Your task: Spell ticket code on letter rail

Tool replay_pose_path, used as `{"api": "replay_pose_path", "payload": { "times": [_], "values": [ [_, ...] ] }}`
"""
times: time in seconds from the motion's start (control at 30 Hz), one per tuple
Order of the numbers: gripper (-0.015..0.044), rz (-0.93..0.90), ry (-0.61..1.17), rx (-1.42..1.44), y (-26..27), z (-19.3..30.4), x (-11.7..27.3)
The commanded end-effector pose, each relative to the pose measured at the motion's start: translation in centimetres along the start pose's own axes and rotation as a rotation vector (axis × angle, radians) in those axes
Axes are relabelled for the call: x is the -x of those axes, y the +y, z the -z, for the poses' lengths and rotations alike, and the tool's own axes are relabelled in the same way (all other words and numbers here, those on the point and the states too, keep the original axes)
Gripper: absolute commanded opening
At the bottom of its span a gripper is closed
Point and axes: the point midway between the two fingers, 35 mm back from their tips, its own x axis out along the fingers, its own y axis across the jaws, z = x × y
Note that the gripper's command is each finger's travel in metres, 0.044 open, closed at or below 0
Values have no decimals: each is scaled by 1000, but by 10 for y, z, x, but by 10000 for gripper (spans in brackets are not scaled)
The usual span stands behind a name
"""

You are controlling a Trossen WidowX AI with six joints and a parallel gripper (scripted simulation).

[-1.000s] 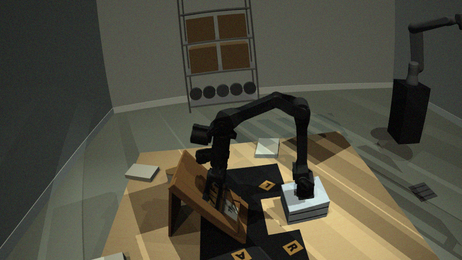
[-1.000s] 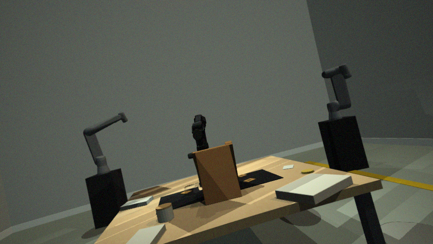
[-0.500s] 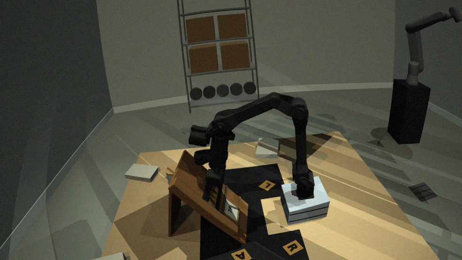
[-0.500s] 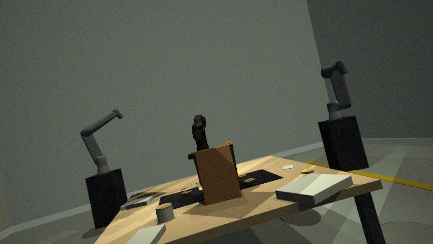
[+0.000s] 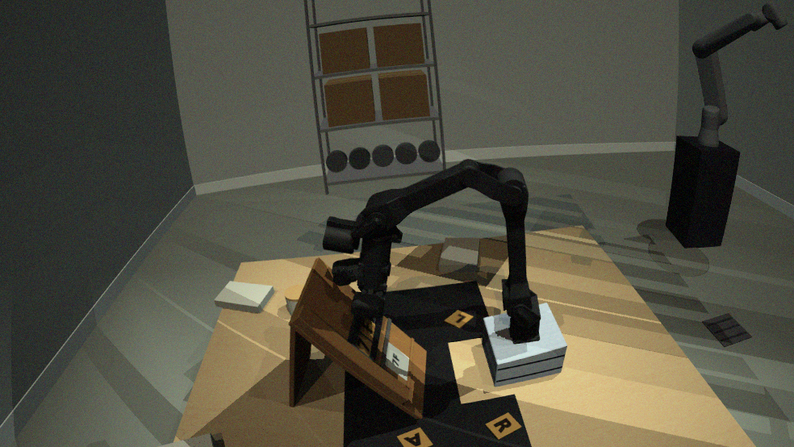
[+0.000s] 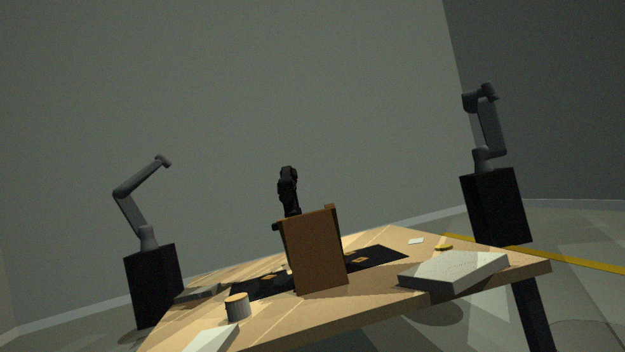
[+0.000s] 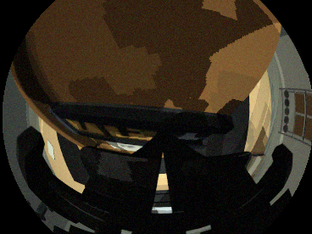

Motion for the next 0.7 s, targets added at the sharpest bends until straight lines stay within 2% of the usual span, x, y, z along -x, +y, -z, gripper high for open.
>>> {"api": "replay_pose_path", "payload": {
  "times": [0.0, 0.67],
  "values": [
    [0, -1, -3, -4, 2, 0, 1],
    [0, -2, -3, -4, 8, 0, 2]
  ]
}}
